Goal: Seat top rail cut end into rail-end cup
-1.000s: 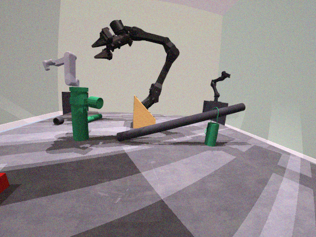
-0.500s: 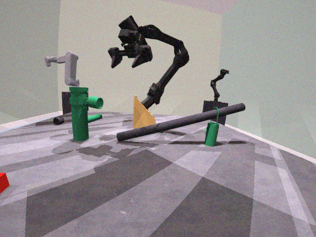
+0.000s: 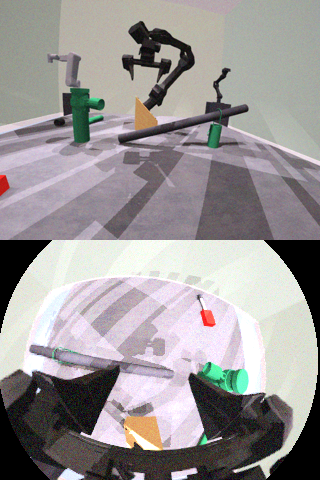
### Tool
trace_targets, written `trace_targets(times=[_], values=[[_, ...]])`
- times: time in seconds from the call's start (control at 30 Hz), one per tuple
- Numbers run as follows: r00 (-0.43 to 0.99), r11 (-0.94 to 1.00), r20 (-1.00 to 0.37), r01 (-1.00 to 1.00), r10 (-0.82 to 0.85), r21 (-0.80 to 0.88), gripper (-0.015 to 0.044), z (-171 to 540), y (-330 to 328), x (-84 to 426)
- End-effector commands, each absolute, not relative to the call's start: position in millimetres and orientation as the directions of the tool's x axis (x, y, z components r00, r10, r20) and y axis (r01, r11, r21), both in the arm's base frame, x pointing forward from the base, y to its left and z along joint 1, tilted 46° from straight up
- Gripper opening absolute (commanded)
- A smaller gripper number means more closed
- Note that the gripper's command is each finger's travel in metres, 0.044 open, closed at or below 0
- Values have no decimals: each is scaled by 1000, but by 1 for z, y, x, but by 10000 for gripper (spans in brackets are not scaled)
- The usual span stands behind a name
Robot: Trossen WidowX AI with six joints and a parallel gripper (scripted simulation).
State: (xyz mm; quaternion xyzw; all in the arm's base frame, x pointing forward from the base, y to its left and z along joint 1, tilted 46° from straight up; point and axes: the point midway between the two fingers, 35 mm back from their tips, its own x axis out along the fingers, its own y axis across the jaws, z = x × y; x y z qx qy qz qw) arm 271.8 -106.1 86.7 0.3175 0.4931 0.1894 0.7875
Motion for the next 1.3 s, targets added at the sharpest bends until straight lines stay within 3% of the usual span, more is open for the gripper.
trace_targets(times=[0.0, 0.17, 0.33, 0.57, 1.27], values=[[437, 761, -662, -90, 610, 642, 440, 76, -112, 273], [432, 809, -695, -429, 574, 402, 440, 39, -143, 277], [424, 686, -729, -722, 538, 87, 440, -4, -173, 275], [416, 511, -750, -851, 514, -121, 440, -34, -191, 271], [416, 503, -751, -855, 514, -129, 440, -43, -185, 271]])
